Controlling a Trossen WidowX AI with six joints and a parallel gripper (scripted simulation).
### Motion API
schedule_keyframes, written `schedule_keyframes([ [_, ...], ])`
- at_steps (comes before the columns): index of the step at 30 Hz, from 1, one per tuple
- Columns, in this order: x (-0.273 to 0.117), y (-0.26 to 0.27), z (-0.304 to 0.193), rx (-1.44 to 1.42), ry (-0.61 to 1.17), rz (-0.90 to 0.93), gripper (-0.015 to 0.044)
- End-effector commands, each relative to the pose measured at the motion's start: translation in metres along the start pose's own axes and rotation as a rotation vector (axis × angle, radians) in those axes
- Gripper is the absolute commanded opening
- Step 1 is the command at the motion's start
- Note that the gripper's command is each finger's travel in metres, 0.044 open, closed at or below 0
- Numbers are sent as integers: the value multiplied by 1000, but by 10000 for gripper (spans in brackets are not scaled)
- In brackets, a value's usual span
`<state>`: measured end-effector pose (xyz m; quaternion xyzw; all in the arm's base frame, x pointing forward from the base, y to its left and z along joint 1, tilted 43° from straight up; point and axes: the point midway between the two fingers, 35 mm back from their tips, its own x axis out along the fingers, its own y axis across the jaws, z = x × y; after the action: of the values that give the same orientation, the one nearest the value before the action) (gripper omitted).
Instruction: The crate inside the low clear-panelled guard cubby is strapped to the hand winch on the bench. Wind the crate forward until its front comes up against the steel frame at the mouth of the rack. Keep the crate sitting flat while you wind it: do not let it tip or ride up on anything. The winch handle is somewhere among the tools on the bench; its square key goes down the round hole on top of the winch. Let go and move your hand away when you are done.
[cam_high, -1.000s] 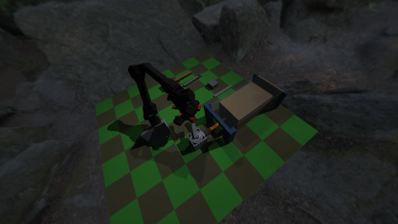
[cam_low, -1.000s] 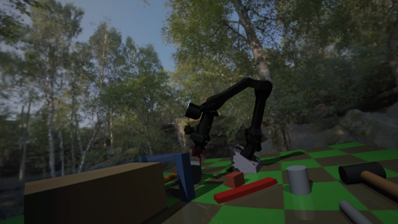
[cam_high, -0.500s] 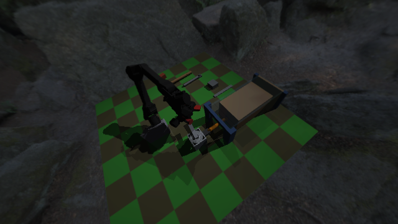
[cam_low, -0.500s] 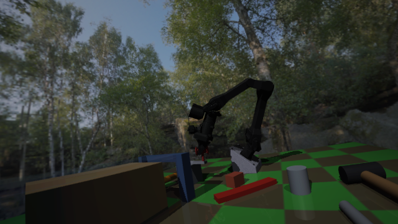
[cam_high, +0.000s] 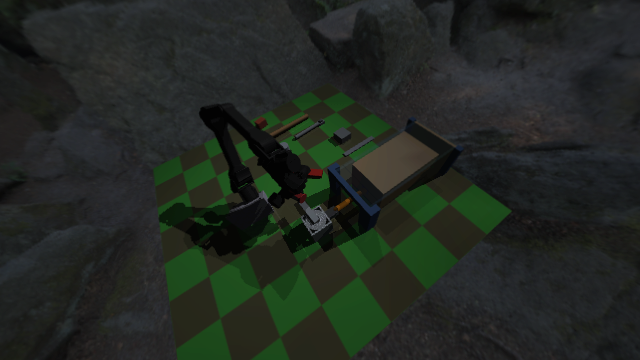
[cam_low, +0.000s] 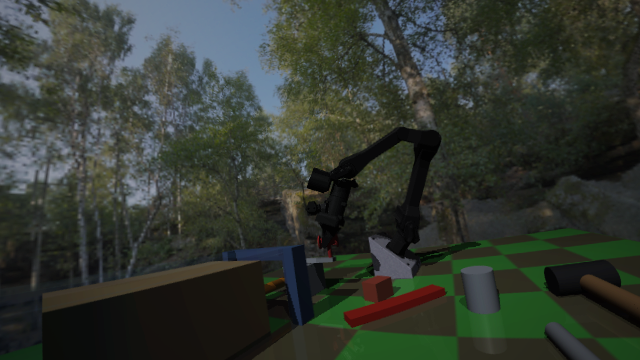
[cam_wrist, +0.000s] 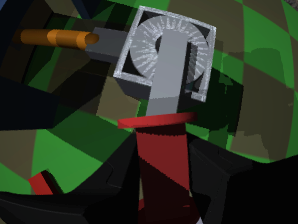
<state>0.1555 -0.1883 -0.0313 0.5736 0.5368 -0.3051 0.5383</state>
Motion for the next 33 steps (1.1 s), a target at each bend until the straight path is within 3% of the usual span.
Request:
schedule_keyframes([
  [1, 0, -18, -3, 23, 5, -40, 0],
  [33, 2, -64, 4, 23, 4, -43, 0],
])
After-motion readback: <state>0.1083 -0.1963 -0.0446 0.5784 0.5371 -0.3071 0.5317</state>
